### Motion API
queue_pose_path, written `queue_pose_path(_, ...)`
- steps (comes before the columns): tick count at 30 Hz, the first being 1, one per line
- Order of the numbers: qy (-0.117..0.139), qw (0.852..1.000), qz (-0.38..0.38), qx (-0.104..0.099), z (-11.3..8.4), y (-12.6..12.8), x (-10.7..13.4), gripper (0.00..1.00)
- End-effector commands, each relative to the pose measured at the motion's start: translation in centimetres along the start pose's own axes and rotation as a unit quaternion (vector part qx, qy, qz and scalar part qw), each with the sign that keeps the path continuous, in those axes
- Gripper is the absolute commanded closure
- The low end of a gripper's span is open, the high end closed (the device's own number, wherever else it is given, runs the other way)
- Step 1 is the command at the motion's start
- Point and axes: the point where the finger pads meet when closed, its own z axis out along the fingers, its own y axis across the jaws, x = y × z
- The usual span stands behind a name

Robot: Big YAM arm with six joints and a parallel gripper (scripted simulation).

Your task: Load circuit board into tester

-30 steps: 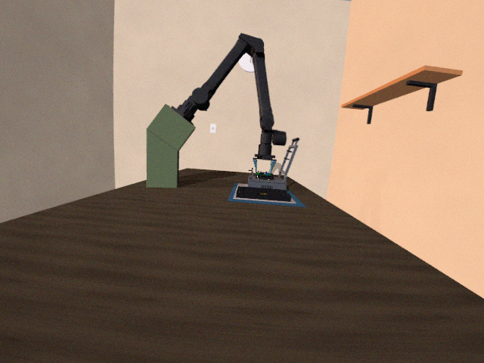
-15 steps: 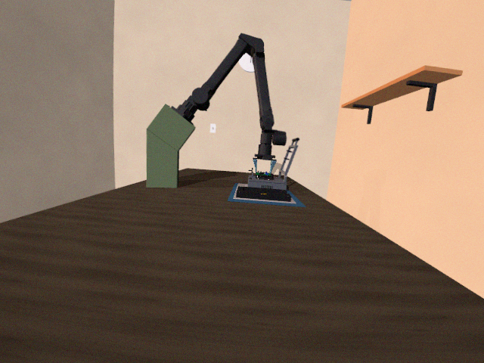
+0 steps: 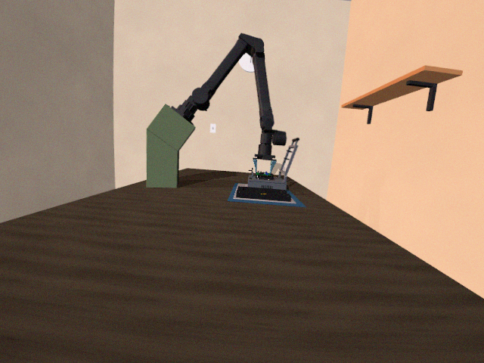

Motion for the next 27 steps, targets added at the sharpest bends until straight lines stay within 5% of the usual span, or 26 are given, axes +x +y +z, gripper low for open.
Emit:
queue_pose_path(1,-0.002,1.0,0.0,0.003,0.43,-0.31,-0.31,0.28)
queue_pose_path(27,-0.001,1.0,0.0,-0.002,0.5,0.39,-0.2,0.28)
